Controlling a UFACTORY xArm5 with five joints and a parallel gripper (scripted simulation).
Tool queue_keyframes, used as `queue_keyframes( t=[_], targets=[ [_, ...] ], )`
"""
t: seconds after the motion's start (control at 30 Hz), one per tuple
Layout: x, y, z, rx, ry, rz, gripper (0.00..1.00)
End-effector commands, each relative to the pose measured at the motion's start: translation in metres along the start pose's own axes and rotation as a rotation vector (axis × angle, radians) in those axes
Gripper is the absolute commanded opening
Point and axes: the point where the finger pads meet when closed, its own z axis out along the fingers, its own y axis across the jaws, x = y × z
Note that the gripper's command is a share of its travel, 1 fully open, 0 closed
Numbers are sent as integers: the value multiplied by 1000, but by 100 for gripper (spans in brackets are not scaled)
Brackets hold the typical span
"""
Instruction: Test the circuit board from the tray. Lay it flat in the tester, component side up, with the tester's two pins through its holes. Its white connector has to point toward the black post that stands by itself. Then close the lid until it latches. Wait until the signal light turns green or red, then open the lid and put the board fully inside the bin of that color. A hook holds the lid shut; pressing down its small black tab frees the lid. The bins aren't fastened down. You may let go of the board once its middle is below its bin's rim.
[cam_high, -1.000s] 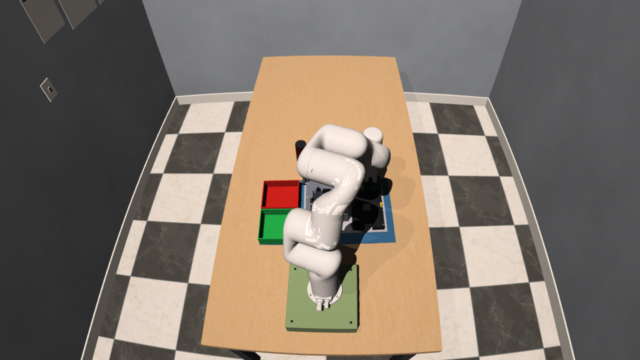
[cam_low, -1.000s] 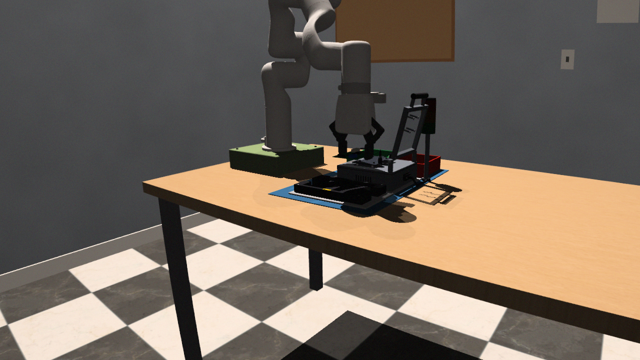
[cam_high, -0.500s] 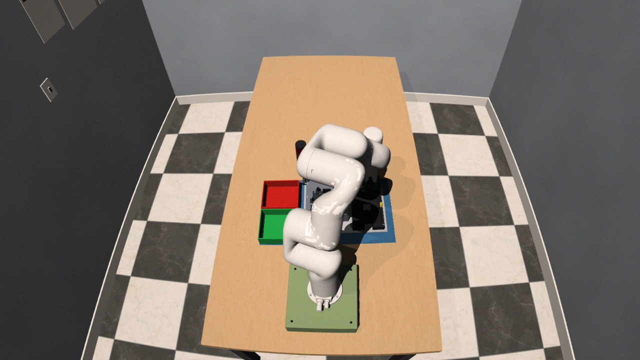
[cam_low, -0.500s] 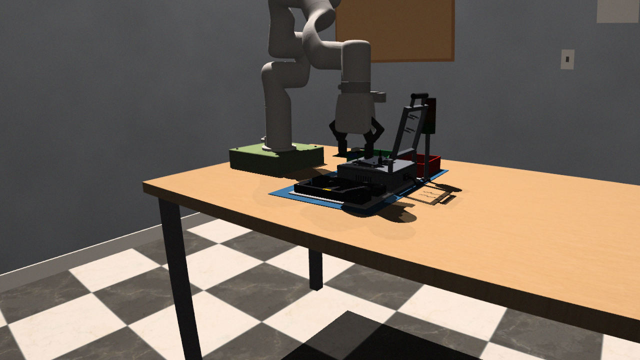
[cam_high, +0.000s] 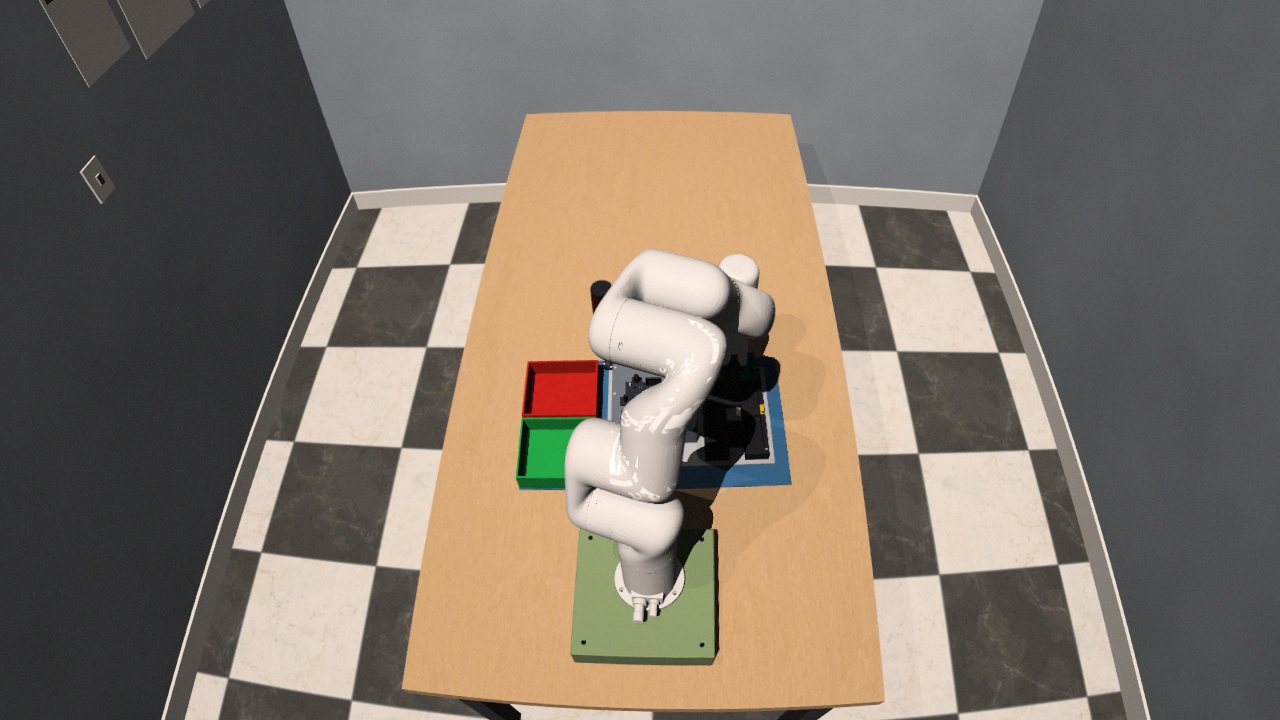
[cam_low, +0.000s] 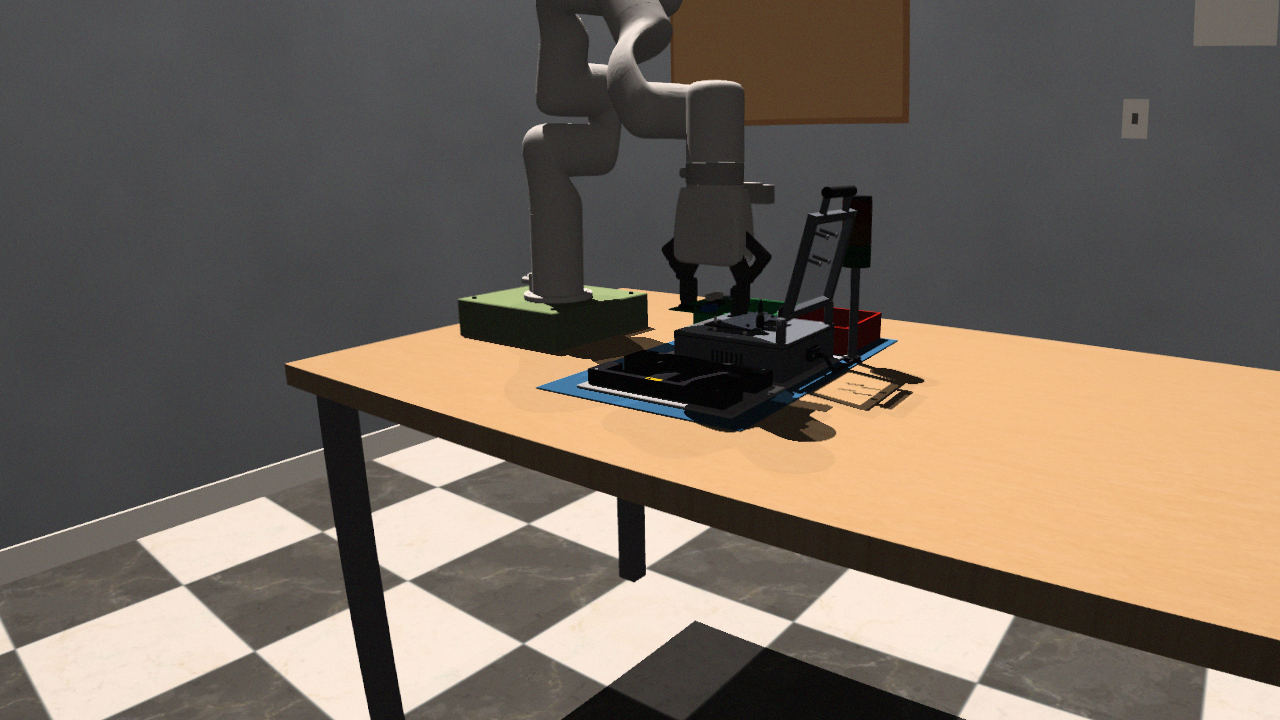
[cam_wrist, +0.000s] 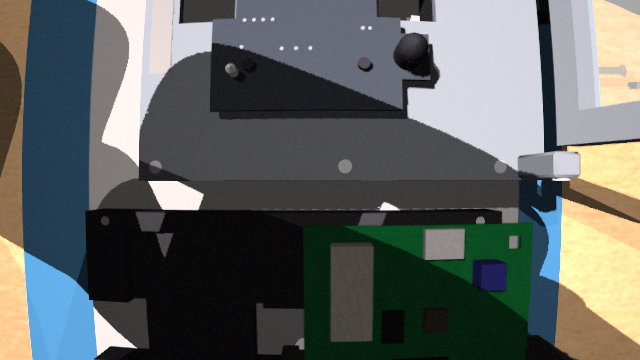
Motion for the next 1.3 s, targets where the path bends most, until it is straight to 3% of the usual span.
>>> queue_keyframes(
  t=[0.0,0.17,0.67,1.03,1.27],
  targets=[
    [16,-3,-3,-4,-2,0,79],
    [31,-6,-4,-5,-1,0,79],
    [118,-28,-11,-7,-1,0,79],
    [148,-35,-14,-7,0,0,79],
    [155,-37,-14,-8,0,0,79]
  ],
)
